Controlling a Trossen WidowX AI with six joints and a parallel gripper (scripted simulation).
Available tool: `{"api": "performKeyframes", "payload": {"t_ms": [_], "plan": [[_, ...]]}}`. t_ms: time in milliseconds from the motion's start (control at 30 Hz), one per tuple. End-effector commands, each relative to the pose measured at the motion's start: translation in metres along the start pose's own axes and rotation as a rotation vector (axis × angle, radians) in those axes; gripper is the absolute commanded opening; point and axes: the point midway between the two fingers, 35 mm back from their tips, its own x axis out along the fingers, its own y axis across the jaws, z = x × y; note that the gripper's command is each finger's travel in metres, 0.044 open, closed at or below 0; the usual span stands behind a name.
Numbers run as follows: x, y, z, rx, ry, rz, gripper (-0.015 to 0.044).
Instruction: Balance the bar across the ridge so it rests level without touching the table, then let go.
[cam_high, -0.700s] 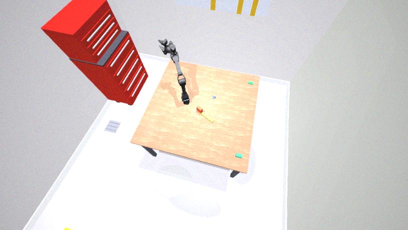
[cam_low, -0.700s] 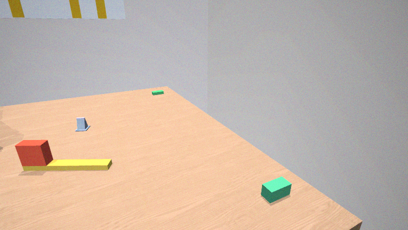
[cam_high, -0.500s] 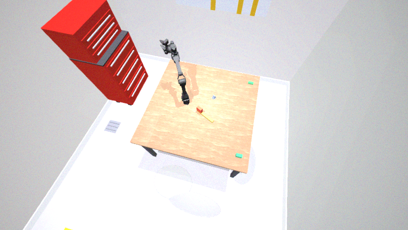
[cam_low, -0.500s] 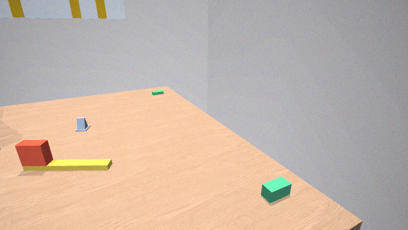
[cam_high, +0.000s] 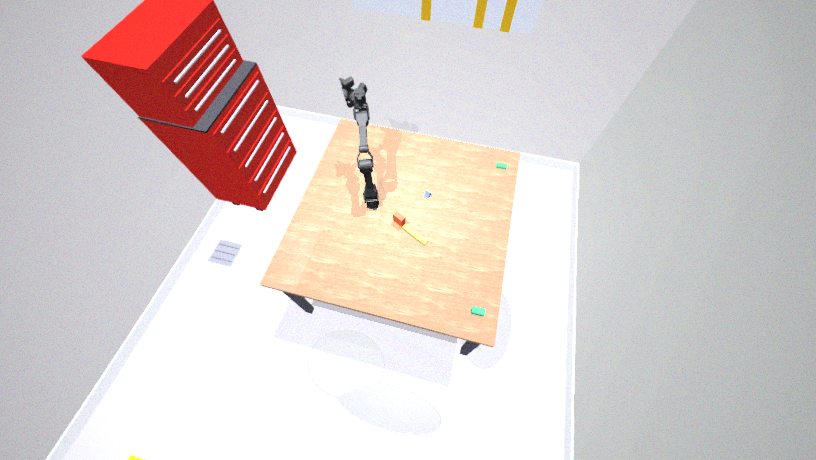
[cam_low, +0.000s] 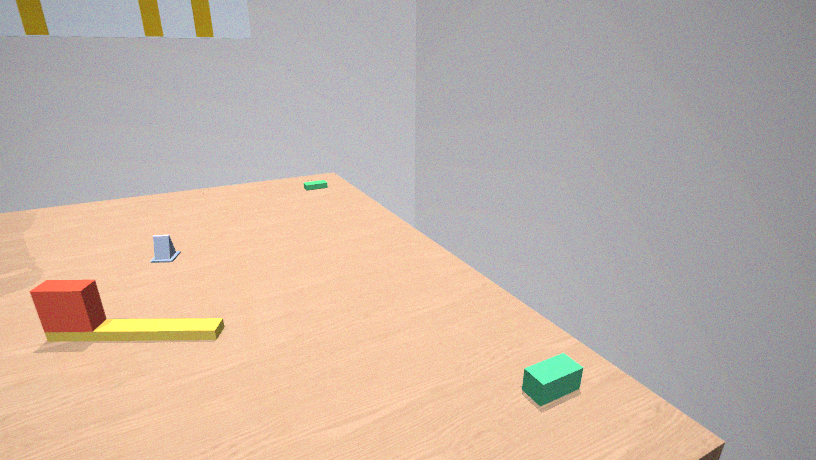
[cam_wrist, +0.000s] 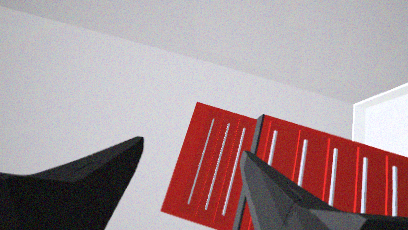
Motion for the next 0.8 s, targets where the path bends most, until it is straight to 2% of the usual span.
{"api": "performKeyframes", "payload": {"t_ms": [0, 333, 767], "plan": [[-0.011, -0.012, 0.022, -0.018, -0.063, -0.043, 0.0315], [-0.043, -0.038, 0.076, -0.088, -0.213, -0.147, 0.0315], [-0.105, -0.065, 0.147, -0.143, -0.450, -0.293, 0.0315]]}}
